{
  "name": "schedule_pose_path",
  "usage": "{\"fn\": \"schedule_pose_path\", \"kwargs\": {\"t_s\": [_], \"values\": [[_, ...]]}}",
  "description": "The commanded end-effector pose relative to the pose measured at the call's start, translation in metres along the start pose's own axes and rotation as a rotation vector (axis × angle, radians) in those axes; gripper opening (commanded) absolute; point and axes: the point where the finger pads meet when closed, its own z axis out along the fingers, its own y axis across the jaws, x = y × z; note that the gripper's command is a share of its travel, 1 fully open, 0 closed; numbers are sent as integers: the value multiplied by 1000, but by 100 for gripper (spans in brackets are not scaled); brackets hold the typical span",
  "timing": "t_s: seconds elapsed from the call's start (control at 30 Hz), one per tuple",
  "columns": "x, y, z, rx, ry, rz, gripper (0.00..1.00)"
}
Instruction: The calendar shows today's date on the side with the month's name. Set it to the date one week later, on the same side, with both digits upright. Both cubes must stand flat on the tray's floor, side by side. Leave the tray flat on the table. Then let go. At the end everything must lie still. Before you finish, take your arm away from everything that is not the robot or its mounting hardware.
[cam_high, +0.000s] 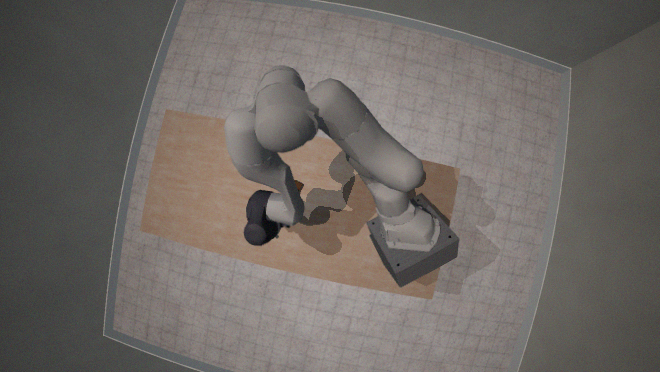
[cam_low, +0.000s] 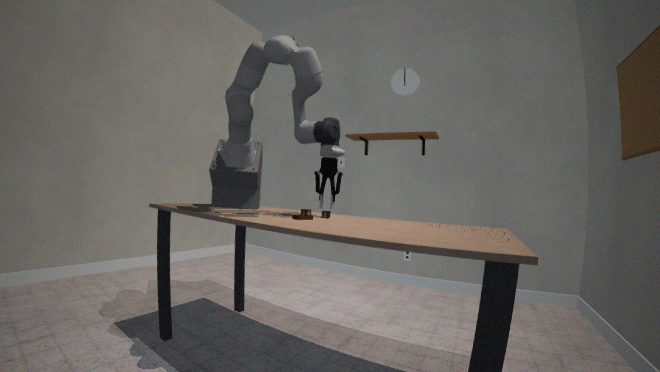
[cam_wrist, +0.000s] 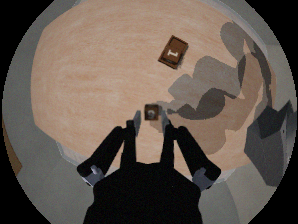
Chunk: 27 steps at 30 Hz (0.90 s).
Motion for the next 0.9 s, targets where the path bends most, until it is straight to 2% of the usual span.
{"fn": "schedule_pose_path", "kwargs": {"t_s": [0.0, 0.5, 0.7, 0.87], "values": [[1, -1, -3, 0, 0, 4, 29], [1, -1, -36, 0, 0, 4, 29], [1, -1, -39, 0, 1, 4, 29], [2, -2, -37, -1, 34, 3, 29]]}}
